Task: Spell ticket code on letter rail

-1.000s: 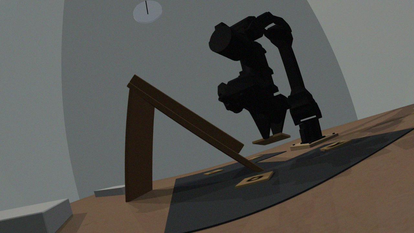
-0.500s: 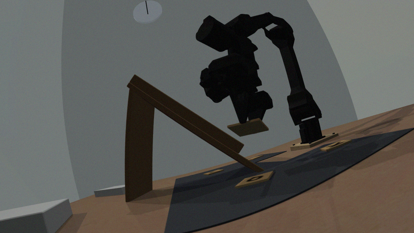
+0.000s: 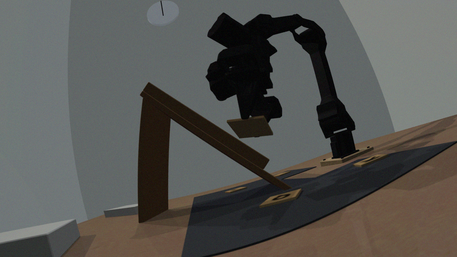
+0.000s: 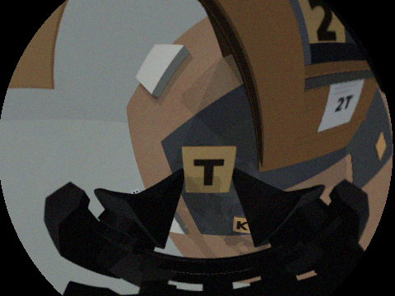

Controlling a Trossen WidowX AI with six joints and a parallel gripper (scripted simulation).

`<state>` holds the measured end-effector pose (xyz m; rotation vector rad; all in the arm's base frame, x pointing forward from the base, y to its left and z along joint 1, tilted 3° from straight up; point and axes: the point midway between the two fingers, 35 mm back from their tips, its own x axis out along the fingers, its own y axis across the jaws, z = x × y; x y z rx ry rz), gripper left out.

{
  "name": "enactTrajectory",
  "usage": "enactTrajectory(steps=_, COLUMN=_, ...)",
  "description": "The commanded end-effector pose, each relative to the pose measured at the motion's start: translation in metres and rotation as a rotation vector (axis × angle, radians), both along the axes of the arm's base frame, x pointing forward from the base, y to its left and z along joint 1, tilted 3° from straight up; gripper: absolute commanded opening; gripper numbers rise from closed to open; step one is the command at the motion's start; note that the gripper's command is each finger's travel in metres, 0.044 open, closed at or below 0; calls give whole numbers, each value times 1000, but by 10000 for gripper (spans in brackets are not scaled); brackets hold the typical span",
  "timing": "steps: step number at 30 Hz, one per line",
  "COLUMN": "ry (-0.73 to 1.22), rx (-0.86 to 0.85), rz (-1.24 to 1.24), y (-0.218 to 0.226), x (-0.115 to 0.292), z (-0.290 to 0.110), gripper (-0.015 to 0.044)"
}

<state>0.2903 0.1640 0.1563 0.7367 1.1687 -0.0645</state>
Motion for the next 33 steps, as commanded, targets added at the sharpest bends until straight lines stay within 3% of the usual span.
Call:
enactTrajectory(steps=1, ry=-57, rx=3, rz=28, y=-3, x=8, z=12, gripper=0)
enactTrajectory(steps=33, ry=-546, rx=-154, rz=219, y=-54, x=61, z=106, gripper=0)
